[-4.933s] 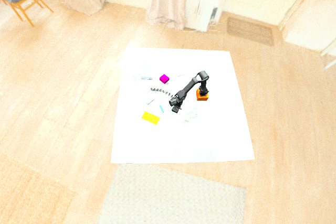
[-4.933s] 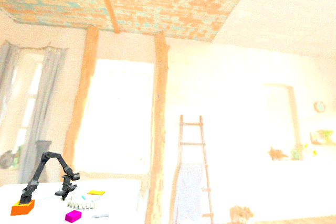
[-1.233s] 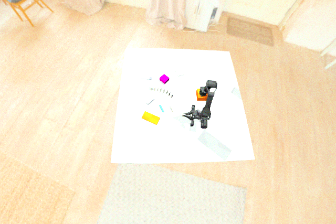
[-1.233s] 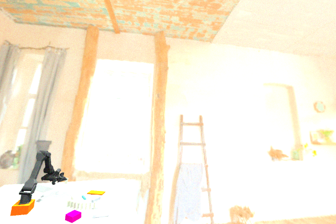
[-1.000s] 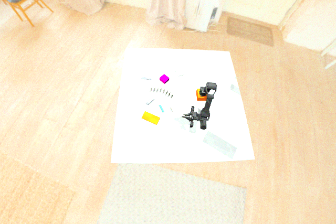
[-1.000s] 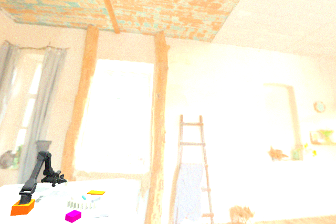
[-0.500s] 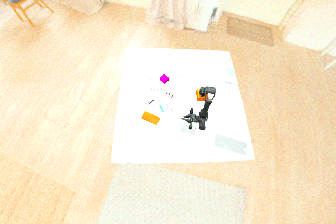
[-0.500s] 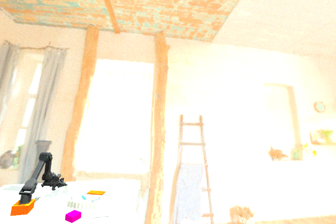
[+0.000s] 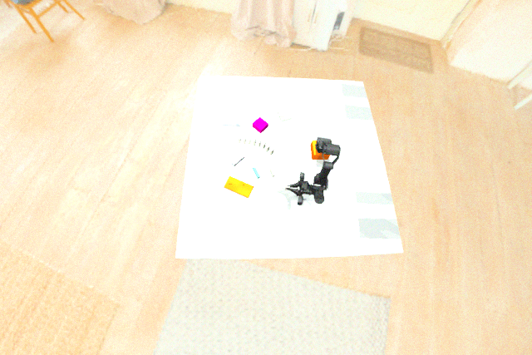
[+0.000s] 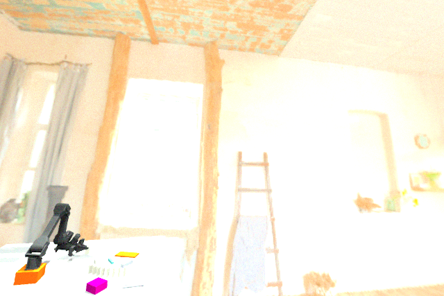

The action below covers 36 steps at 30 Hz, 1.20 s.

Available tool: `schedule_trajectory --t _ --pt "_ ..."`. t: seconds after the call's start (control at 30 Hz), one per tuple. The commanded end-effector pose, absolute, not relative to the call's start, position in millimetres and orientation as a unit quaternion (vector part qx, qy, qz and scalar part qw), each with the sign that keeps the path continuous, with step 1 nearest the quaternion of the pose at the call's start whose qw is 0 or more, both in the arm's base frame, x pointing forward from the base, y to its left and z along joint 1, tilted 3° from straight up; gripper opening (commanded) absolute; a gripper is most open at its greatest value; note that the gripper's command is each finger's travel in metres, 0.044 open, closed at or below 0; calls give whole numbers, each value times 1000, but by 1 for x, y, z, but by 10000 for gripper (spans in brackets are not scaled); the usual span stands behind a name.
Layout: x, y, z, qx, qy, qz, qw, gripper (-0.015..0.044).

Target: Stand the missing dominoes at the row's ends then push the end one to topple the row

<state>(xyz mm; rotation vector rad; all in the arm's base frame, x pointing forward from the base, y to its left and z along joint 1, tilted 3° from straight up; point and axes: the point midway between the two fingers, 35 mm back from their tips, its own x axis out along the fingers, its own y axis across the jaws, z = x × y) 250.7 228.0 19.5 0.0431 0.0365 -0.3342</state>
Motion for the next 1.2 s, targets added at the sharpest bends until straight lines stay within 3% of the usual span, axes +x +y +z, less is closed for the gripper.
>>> schedule_trajectory --t 0.0,0.73,1.17 --pt "250 224 12 14 20 -166 986 28" --pt "250 215 0 12 18 -165 986 28" --pt "250 215 0 12 18 -165 986 369"
